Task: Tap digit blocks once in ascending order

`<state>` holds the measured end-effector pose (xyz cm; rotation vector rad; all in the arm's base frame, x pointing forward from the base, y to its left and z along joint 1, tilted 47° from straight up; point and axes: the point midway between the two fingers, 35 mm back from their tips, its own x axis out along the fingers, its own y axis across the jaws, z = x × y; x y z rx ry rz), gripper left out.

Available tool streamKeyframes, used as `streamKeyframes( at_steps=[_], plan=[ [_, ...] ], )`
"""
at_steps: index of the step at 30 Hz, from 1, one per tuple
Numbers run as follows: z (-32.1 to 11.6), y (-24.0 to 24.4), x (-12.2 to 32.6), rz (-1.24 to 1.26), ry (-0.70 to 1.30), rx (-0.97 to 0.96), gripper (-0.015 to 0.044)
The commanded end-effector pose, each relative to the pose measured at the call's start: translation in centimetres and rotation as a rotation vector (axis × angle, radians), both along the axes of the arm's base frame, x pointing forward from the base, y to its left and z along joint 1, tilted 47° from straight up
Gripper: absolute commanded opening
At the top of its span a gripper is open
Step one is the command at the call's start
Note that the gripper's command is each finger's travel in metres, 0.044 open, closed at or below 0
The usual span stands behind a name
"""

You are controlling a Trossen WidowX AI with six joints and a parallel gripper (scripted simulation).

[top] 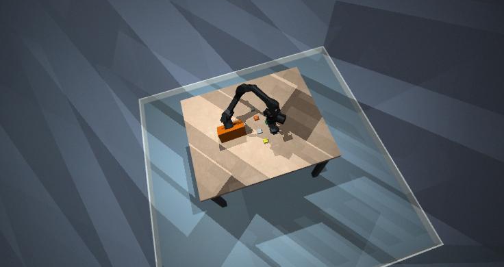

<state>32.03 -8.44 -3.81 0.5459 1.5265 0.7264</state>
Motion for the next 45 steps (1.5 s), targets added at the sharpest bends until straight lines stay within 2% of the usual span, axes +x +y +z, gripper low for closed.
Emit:
streamKeyframes(
  at_steps=[1,6,8,13,19,45],
  plan=[
    [0.9,0.1,-3.8,0.001,0.003,-0.005,0.002],
    [1.8,1.2,-8.7,0.002,0.006,-0.002,0.002],
    [1.9,1.4,-9.4,0.002,0.007,-0.001,0.002],
    [1.7,1.6,-9.4,0.002,0.007,-0.001,0.002],
    [-3.5,7.2,-10.1,0.002,0.006,0.002,0.002],
    [-5.7,9.6,-10.5,0.002,0.006,0.004,0.002]
  ],
)
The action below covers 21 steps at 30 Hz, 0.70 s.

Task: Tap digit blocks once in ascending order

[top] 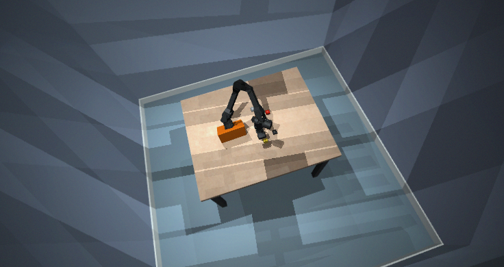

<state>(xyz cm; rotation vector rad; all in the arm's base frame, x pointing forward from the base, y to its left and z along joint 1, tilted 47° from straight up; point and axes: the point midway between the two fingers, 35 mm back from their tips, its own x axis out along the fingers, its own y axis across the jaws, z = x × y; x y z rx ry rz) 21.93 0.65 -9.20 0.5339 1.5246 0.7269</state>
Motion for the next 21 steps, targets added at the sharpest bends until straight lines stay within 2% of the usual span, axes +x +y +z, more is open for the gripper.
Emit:
streamKeyframes(
  at_steps=[1,15,21],
  plan=[
    [-0.3,0.5,-0.4,-0.004,0.012,0.01,0.002],
    [1.9,-1.9,0.0,-0.004,0.012,0.008,0.002],
    [7.1,-7.5,0.7,-0.004,0.013,0.005,0.002]
  ],
)
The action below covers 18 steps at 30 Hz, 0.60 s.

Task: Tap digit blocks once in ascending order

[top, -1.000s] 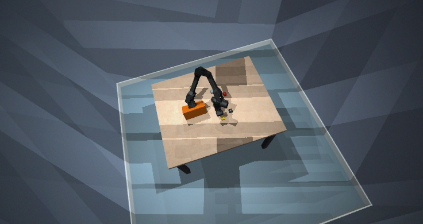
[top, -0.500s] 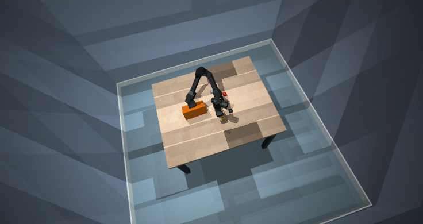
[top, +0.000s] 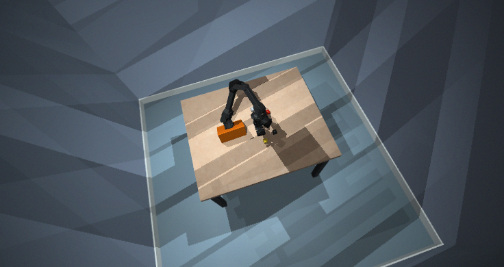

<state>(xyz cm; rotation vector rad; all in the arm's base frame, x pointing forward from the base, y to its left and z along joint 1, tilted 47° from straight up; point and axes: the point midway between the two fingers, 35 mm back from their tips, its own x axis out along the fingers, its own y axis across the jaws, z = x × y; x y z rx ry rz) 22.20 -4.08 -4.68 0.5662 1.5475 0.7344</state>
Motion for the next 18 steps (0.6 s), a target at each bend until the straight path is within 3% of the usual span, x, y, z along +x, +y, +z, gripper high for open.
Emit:
streamKeyframes(
  at_steps=[1,8,12,18],
  plan=[
    [2.8,-2.9,0.4,0.0,-0.019,-0.015,0.002],
    [4.0,-2.0,2.5,-0.004,-0.019,-0.027,0.002],
    [8.0,2.1,7.6,-0.009,-0.024,-0.036,0.002],
    [13.5,8.7,11.2,-0.001,-0.023,-0.007,0.002]
  ],
)
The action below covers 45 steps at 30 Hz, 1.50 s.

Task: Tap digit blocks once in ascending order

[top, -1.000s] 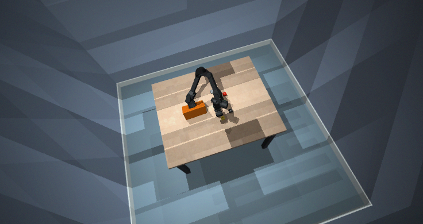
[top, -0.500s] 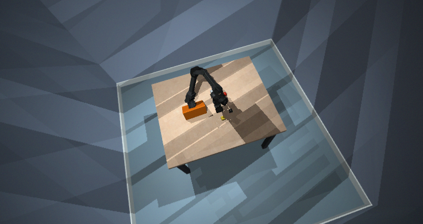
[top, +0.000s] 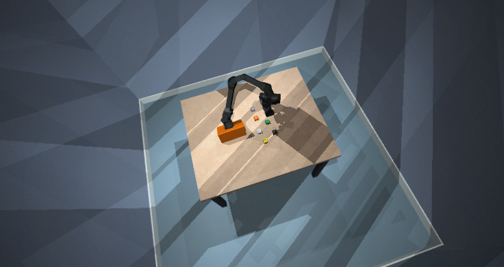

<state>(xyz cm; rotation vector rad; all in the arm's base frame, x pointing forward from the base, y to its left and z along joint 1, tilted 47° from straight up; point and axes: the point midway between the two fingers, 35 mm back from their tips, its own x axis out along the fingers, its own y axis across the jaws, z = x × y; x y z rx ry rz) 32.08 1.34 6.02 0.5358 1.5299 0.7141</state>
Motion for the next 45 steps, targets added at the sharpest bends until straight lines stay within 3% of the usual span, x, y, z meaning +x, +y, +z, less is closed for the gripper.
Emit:
streamKeyframes(
  at_steps=[1,6,13,45],
  plan=[
    [3.0,3.5,1.4,0.003,0.003,0.022,0.002],
    [2.8,3.7,1.4,0.003,0.003,0.022,0.002],
    [-2.4,9.4,0.7,0.003,0.003,0.026,0.002],
    [-3.7,10.8,0.6,0.003,-0.005,0.023,0.002]
  ],
)
